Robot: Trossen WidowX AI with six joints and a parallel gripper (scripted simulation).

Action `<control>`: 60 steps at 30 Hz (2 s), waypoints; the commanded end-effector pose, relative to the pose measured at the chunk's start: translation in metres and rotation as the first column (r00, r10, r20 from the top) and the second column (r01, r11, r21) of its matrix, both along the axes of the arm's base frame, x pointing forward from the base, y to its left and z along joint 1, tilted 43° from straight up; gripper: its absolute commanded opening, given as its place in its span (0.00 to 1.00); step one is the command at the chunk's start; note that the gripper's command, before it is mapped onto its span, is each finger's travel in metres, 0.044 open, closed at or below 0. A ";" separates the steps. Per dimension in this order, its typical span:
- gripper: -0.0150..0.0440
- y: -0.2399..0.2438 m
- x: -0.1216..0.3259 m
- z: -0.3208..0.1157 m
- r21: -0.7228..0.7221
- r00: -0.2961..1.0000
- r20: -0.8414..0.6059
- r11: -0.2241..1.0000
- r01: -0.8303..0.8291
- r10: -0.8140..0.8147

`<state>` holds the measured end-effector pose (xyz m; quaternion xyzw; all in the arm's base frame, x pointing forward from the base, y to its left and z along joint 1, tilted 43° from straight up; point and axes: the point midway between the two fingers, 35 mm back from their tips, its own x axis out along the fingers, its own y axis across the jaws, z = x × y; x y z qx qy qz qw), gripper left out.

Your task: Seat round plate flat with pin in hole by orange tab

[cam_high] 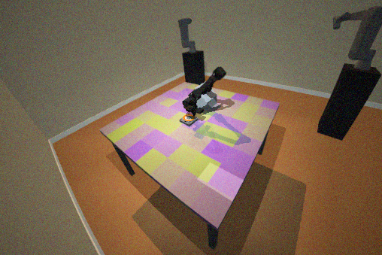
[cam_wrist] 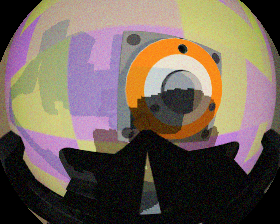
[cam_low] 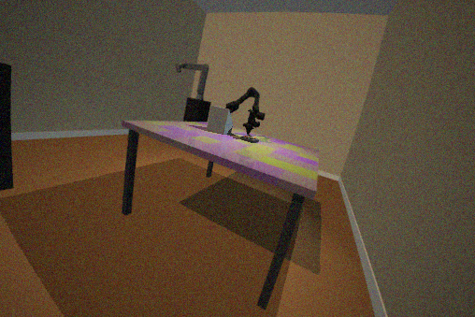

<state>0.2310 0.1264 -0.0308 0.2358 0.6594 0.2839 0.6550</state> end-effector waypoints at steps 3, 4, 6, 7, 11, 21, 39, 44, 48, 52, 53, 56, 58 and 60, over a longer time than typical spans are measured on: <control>0.25 0.005 0.007 0.004 0.008 1.000 0.012 1.000 -0.003 0.002; 0.25 0.005 0.008 0.005 0.008 1.000 0.012 1.000 -0.003 0.002; 0.25 0.007 0.010 0.006 0.008 1.000 0.012 1.000 -0.003 0.002; 0.25 0.007 0.011 0.007 0.008 1.000 0.012 1.000 -0.003 0.002; 0.25 0.009 0.015 0.009 0.008 1.000 0.012 1.000 -0.003 0.002; 0.25 0.013 0.025 0.012 0.008 1.000 0.013 1.000 -0.003 0.002; 0.25 0.014 0.045 0.015 0.009 1.000 0.014 1.000 -0.003 0.002; 0.25 0.013 0.051 0.014 0.008 1.000 0.015 1.000 -0.003 0.002; 0.25 0.012 0.056 0.013 0.008 1.000 0.015 1.000 -0.003 0.002; 0.25 0.011 0.061 0.012 0.008 1.000 0.015 1.000 -0.003 0.002; 0.25 0.011 0.062 0.012 0.008 1.000 0.015 1.000 -0.003 0.002; 0.25 0.009 0.066 0.010 0.008 1.000 0.016 1.000 -0.003 0.002; 0.25 0.008 0.069 0.010 0.008 1.000 0.016 1.000 -0.003 0.002; 0.25 0.007 0.071 0.009 0.008 1.000 0.016 1.000 -0.003 0.002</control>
